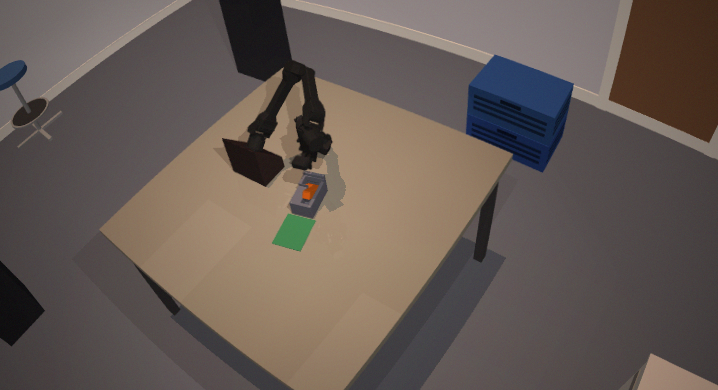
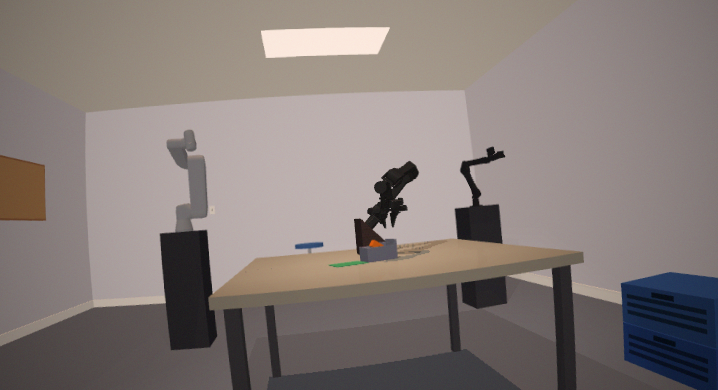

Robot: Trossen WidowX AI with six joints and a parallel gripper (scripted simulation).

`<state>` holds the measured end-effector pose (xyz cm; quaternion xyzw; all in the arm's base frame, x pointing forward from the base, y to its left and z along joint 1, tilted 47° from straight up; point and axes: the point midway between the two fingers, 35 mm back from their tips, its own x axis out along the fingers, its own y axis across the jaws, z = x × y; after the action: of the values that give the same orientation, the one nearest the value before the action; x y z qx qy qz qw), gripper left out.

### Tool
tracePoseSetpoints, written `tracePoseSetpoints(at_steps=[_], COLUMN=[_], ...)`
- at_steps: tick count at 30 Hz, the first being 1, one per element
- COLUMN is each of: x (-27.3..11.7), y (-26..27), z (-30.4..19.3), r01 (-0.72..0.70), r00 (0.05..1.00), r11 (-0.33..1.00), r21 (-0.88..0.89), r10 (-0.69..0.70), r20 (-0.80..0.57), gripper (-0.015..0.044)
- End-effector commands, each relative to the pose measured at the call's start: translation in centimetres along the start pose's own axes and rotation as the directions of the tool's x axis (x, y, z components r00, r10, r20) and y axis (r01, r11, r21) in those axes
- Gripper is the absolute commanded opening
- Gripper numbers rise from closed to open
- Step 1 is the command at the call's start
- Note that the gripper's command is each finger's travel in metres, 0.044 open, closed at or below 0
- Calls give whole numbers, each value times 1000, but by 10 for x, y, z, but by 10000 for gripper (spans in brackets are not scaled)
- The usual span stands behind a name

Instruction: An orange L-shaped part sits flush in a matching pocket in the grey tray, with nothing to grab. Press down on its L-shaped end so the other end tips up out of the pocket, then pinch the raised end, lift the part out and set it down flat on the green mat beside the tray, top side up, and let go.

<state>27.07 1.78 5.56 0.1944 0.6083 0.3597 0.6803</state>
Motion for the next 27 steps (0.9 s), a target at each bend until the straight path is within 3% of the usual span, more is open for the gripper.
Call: tracePoseSetpoints(at_steps=[1,10,11,14,16,19,22,27], x=[0,0,0,0,-1,-2,-3,-3], y=[0,0,-1,-8,-16,-31,-47,-73], z=[0,0,0,2,4,6,8,9], r01=[0,0,0,1,2,5,8,13], r00=[1000,1000,1000,1000,1000,1000,1000,1000], r11=[1000,1000,1000,986,942,791,557,74], r21=[4,4,21,169,335,612,831,997], r10=[0,0,0,-1,-1,-2,-2,0], r20=[0,0,0,-2,-3,-6,-9,-14], gripper=[180,180,206,280,280,280,280,280])
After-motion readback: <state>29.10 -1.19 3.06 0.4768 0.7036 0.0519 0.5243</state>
